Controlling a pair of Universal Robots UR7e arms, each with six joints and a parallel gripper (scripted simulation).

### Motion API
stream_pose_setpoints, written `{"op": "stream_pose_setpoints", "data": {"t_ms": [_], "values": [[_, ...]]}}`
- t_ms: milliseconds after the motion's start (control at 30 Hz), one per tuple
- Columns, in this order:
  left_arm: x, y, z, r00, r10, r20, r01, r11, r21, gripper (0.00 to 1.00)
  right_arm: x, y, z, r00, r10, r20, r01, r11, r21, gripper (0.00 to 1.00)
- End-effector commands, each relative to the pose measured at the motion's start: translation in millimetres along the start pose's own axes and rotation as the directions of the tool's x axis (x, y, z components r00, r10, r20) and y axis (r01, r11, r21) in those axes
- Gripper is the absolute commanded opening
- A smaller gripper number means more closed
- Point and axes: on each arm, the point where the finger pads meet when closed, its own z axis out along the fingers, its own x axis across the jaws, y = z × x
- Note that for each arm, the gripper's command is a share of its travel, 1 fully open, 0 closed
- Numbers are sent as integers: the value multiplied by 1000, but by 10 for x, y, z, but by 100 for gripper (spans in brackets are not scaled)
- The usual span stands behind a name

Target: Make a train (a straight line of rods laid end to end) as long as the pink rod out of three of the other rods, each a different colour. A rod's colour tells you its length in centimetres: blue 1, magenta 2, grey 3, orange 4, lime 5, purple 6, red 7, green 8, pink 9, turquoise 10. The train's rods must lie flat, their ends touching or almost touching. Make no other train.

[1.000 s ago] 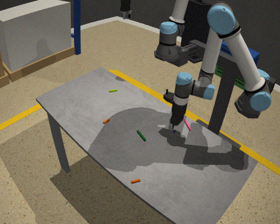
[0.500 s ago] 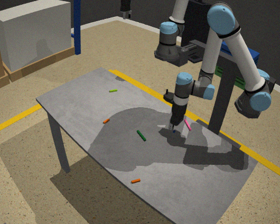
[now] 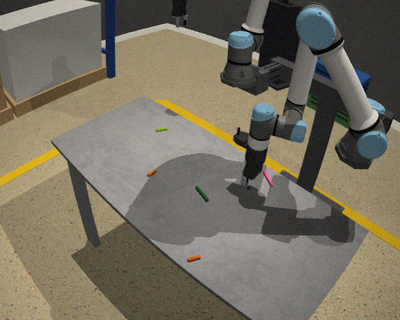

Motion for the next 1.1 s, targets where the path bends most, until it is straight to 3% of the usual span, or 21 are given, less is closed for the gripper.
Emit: {"op": "stream_pose_setpoints", "data": {"t_ms": [0, 1067], "values": [[-3, -7, -6, 1000, 0, 1, 0, 1000, 2, 24, 2, 6, -5, 1000, 0, -1, 0, 1000, -2, 100], [-3, -7, 104, 1000, 0, 1, 0, 1000, 2, 24, 2, 6, -5, 1000, 0, -1, 0, 1000, -2, 100]]}}
